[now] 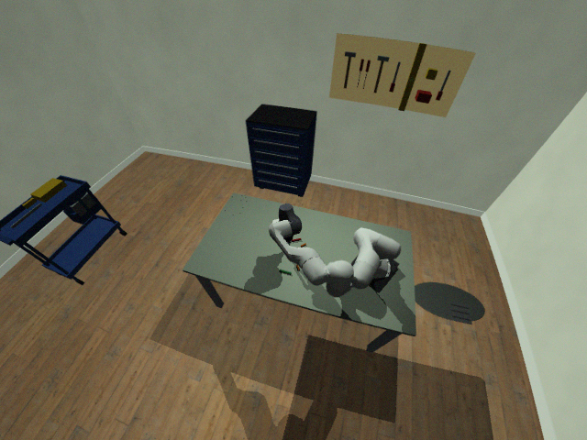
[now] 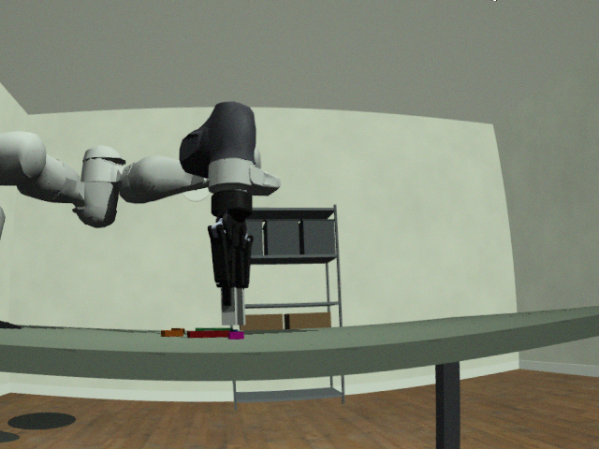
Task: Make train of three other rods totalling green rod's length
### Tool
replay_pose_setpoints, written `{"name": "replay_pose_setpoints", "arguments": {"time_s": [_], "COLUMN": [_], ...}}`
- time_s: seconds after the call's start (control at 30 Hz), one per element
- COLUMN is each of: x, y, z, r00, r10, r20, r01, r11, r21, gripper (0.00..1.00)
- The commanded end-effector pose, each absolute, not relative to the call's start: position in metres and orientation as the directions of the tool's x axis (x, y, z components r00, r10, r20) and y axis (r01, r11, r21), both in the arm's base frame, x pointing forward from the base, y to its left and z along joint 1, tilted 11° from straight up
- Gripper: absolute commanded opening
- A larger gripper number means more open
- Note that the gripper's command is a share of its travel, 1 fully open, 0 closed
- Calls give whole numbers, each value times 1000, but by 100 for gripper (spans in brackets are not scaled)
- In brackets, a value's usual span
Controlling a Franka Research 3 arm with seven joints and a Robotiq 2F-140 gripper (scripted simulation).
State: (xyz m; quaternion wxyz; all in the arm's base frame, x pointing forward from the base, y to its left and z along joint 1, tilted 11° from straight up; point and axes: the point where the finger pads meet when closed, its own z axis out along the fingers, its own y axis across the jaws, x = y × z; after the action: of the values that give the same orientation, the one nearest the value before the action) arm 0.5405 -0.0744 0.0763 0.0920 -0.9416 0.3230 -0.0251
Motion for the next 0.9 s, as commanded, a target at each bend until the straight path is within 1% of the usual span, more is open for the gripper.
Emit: {"name": "replay_pose_setpoints", "arguments": {"time_s": [0.0,0.87], "x": [542,543], "y": [-76,-74], "z": [75,60], "r00": [790,790], "r10": [-613,-613], "r20": [-8,-8], "r01": [-603,-603], "r11": [-775,-775], "r21": [-189,-189], "gripper": [15,15]}}
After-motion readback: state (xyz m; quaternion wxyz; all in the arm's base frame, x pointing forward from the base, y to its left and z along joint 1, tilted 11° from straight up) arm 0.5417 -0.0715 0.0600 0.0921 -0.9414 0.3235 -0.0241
